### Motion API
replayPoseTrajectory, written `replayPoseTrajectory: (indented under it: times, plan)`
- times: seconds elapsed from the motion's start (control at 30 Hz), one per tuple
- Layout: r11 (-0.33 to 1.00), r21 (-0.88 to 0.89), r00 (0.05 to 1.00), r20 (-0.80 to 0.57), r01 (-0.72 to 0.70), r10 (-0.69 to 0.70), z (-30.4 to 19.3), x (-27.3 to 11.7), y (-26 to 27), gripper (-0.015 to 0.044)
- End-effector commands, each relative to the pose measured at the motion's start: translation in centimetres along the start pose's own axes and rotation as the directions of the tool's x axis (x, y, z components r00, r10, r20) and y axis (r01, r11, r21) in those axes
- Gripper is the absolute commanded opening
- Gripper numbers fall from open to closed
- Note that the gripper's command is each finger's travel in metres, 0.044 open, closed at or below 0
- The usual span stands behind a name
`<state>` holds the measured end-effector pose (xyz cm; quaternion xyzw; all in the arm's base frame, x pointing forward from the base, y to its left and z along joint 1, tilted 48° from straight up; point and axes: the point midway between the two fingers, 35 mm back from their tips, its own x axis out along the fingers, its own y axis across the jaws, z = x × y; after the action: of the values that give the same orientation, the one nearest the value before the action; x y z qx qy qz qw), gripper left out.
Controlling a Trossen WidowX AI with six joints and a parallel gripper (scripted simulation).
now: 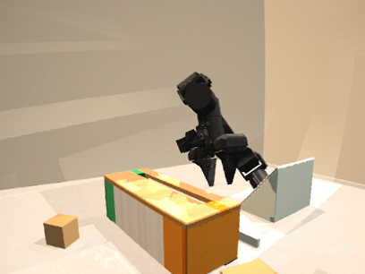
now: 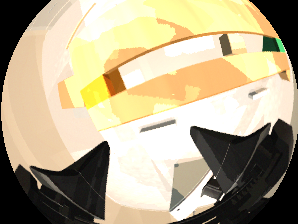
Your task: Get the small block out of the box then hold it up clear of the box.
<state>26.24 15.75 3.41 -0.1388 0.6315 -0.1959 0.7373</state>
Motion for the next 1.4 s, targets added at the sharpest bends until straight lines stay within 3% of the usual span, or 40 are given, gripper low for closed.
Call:
replayPoseTrajectory:
  times: [0.0,0.3,1.37]
  plan:
    - [0.687,0.712,0.969,0.038,0.145,-0.244,2.5,-1.9,-4.9,0.0400]
    - [0.238,0.970,0.914,0.050,0.052,-0.403,3.8,-3.1,-8.2,0.0400]
    - [0.238,0.969,0.908,0.043,0.063,-0.417,4.1,-0.7,-9.2,0.0400]
